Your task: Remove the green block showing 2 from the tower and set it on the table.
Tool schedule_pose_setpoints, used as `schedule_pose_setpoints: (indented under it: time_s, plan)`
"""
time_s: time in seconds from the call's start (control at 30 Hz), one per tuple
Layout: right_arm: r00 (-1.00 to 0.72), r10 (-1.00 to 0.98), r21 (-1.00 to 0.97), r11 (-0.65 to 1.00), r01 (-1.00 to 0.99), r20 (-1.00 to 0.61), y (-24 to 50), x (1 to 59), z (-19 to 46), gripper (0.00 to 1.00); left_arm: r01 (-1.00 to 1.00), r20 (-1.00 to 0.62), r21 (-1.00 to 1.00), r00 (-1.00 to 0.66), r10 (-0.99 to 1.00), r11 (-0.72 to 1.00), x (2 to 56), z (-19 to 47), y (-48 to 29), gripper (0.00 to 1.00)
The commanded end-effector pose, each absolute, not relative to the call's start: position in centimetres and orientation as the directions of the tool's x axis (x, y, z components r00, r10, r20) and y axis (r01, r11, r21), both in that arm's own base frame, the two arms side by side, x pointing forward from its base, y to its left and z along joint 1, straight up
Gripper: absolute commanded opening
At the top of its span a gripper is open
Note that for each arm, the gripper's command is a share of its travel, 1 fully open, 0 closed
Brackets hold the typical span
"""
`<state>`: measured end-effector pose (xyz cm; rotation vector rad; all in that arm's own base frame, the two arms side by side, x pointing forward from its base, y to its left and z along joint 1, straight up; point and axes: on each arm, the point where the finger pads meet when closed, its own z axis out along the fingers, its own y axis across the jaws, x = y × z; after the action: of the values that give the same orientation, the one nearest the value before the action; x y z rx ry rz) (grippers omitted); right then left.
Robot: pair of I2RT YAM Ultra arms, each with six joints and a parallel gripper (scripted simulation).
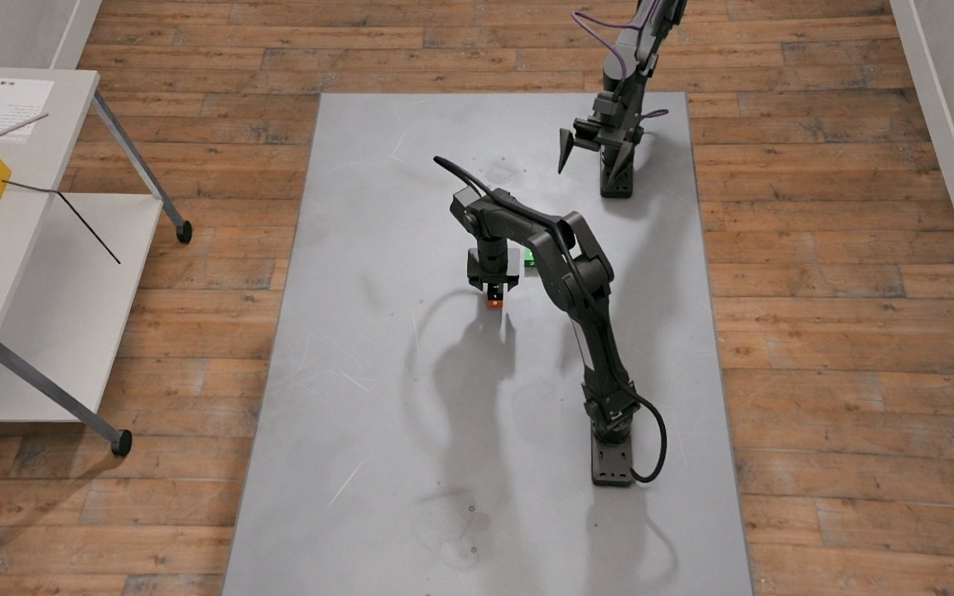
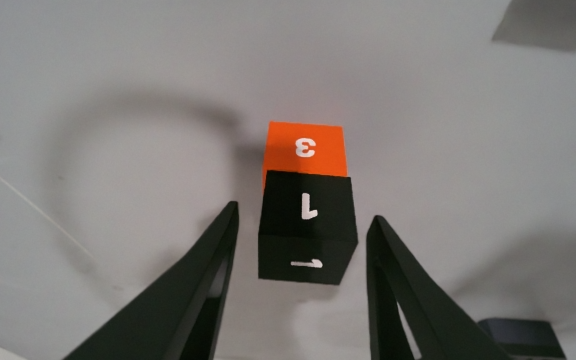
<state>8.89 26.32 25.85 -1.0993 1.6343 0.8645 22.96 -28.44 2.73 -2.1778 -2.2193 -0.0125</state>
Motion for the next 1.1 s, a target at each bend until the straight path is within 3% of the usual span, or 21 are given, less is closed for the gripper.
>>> schedule_pose_setpoints:
  time_s: [0.0,0.5,0.63,0.87,1.07]
  plan:
    - [-0.136,-0.221,0.054,0.341,-0.938,-0.966,26.2,8.6,27.0,1.0,1.0,-0.009,0.013,-0.02,1.0,0.021,23.0,4.4,-29.1,0.56]
    - [-0.136,-0.221,0.054,0.341,-0.938,-0.966,26.2,8.6,27.0,1.0,0.999,-0.03,0.028,-0.019,0.999,0.02,23.0,7.0,-29.5,0.56]
    - [-0.136,-0.221,0.054,0.341,-0.938,-0.966,26.2,8.6,27.0,1.0,1.0,-0.03,0.029,-0.009,1.0,0.01,23.0,8.4,-29.6,1.0]
    - [-0.136,-0.221,0.054,0.341,-0.938,-0.966,26.2,8.6,27.0,1.0,1.0,-0.029,0.026,-0.016,0.999,0.017,23.2,11.3,-29.3,1.0]
    - [-0.136,-0.221,0.054,0.341,-0.938,-0.966,26.2,8.6,27.0,1.0,1.0,0.014,-0.005,-0.018,1.0,0.018,23.3,9.2,-28.7,1.0]
